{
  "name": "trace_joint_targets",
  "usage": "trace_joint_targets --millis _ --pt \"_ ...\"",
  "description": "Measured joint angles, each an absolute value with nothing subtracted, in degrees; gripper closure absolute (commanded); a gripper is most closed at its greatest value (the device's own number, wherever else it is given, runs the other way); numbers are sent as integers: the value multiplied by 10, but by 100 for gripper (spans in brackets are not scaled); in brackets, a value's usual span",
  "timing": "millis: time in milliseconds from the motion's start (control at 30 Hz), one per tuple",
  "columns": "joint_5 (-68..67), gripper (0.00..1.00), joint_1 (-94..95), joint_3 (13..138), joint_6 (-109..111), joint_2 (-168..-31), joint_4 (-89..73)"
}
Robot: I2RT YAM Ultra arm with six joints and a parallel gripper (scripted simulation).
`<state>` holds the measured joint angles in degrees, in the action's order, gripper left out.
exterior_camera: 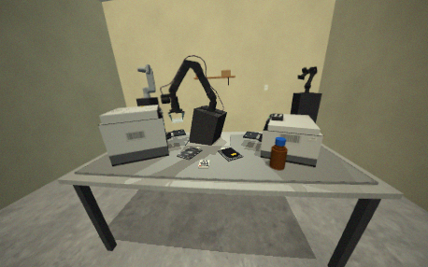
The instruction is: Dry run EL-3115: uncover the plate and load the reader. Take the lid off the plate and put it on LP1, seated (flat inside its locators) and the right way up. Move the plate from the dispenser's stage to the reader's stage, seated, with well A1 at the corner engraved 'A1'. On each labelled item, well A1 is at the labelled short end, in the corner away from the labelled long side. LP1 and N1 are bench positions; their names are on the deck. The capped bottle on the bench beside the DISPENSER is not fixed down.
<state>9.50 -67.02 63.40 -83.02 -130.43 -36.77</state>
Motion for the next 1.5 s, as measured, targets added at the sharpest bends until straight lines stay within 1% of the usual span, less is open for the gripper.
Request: trace_joint_targets --millis 567,1500 --pt "95 14 -670 634 -819 -1308 -368" --pt "97 14 -661 631 -820 -1357 -307"
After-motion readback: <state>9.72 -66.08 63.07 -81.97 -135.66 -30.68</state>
